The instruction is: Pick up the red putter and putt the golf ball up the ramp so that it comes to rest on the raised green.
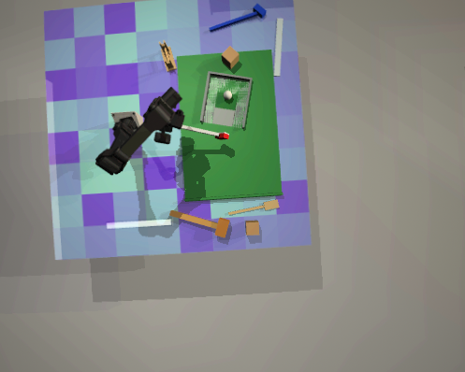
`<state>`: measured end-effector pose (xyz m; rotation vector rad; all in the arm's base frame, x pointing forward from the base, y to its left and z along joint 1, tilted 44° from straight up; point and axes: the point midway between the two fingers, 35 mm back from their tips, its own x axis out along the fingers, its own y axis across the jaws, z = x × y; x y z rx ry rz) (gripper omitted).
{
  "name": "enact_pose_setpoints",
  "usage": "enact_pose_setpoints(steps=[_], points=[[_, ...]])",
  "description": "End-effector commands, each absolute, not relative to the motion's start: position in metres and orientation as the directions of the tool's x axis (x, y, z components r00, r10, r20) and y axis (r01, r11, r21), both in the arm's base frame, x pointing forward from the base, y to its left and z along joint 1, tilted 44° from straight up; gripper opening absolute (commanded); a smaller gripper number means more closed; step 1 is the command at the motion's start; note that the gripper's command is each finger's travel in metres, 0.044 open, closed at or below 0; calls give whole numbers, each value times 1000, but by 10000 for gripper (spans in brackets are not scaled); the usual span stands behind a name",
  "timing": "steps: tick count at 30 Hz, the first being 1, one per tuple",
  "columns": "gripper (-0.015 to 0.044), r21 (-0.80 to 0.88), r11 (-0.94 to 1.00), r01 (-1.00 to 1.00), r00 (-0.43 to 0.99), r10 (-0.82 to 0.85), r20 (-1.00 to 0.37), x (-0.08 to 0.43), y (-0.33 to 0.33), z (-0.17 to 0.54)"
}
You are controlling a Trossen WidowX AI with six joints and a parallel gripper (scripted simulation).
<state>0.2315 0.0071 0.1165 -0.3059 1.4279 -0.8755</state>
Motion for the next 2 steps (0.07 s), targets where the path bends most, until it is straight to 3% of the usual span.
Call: enact_pose_setpoints(steps=[1,2], points=[[0,-665,666,339,-92,-680,-728,232,7,116],[0,-665,666,339,-92,-680,-728,232,7,116]])
